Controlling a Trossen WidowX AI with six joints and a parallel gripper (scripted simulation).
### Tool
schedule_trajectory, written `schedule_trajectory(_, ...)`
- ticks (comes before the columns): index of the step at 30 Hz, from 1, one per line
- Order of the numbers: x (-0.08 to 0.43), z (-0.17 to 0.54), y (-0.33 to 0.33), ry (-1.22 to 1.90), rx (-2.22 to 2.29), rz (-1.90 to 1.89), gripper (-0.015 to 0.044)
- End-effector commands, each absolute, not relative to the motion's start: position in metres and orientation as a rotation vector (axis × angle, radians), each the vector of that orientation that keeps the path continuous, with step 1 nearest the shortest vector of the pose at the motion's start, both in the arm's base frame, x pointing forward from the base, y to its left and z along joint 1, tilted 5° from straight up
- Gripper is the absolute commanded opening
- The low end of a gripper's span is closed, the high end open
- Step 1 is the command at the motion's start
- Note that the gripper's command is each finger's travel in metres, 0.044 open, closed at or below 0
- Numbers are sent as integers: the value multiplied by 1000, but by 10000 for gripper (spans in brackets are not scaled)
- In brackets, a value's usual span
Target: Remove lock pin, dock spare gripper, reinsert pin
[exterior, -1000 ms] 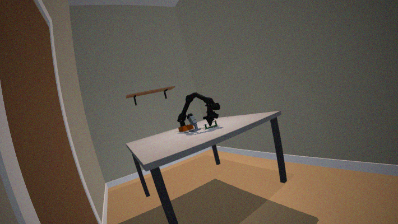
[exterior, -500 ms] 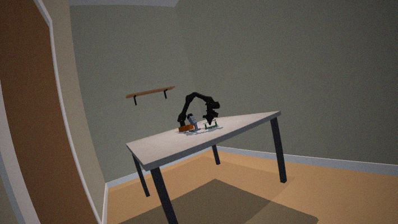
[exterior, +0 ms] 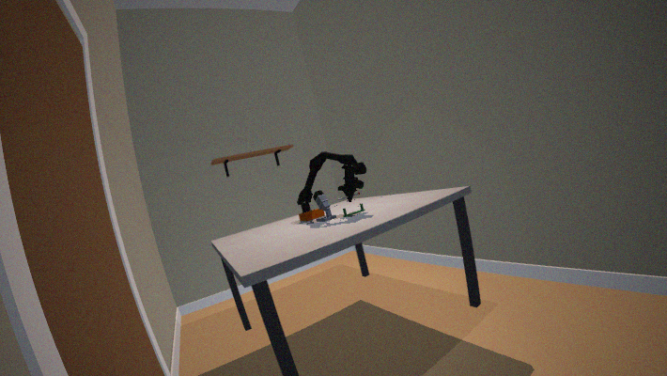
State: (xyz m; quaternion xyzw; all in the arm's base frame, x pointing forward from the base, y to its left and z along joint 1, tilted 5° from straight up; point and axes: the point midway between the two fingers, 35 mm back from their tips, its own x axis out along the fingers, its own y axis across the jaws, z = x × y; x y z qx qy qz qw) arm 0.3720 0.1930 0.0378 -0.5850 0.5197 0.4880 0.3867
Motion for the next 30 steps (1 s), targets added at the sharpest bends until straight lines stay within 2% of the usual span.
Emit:
schedule_trajectory(1, 372, 46, 192, 1321, -1494, 1242, 0)
schedule_trajectory(14, 371, 41, 193, 1309, -1502, 1255, 0)
schedule_trajectory(30, 333, 56, 187, 1294, -1518, 1274, 0)
